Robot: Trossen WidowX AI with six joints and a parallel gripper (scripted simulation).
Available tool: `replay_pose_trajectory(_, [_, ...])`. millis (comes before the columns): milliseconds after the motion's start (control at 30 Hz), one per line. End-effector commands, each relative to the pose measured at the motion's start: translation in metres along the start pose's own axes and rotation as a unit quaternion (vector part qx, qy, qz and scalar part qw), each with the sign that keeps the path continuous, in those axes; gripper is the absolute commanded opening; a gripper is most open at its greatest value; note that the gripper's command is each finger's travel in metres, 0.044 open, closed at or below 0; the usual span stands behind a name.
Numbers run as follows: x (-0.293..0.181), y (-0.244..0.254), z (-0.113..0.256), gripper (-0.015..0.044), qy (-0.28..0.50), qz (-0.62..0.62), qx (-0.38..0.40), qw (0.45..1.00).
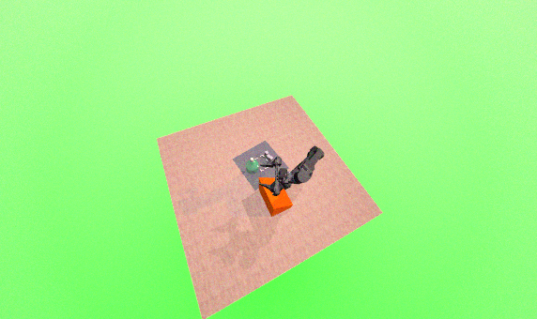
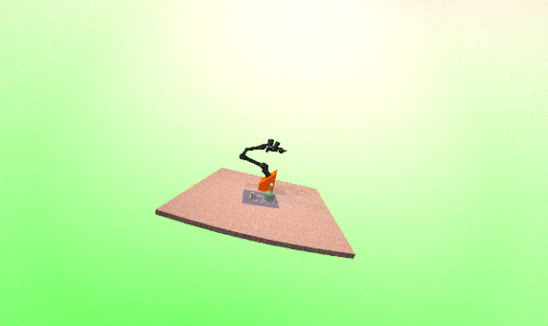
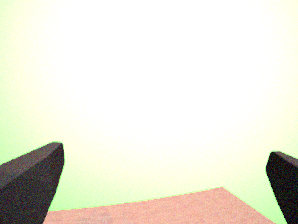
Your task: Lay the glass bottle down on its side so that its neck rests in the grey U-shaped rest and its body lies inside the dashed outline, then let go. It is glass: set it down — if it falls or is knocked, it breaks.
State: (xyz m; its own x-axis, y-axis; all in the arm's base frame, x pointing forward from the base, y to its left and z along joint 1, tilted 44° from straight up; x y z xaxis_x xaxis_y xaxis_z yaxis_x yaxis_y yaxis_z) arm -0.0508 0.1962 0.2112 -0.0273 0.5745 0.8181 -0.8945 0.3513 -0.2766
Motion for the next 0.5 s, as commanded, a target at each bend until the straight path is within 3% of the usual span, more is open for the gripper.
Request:
replay_pose_trajectory(0, [-0.004, -0.019, -0.047, 0.0440, 0.101, 0.088, -0.084, 0.987])
replay_pose_trajectory(233, [-0.031, -0.071, -0.113, 0.0440, 0.300, 0.220, -0.149, 0.916])
replay_pose_trajectory(467, [-0.082, -0.136, -0.160, 0.0440, 0.500, 0.288, -0.111, 0.809])
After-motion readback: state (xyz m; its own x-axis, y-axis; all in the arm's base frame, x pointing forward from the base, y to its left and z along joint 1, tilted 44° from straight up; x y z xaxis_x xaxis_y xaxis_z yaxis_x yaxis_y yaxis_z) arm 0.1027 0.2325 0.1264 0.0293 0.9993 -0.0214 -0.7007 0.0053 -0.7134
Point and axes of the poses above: the point midway between the two fingers, 35 mm back from their tips, its own z axis back along the fingers, its own y axis across the jaws, x = y × z, the point moved 9 cm from there along z, back along the fingers, and after that the axes turned 11 degrees about -z, right-handed, at the moved point
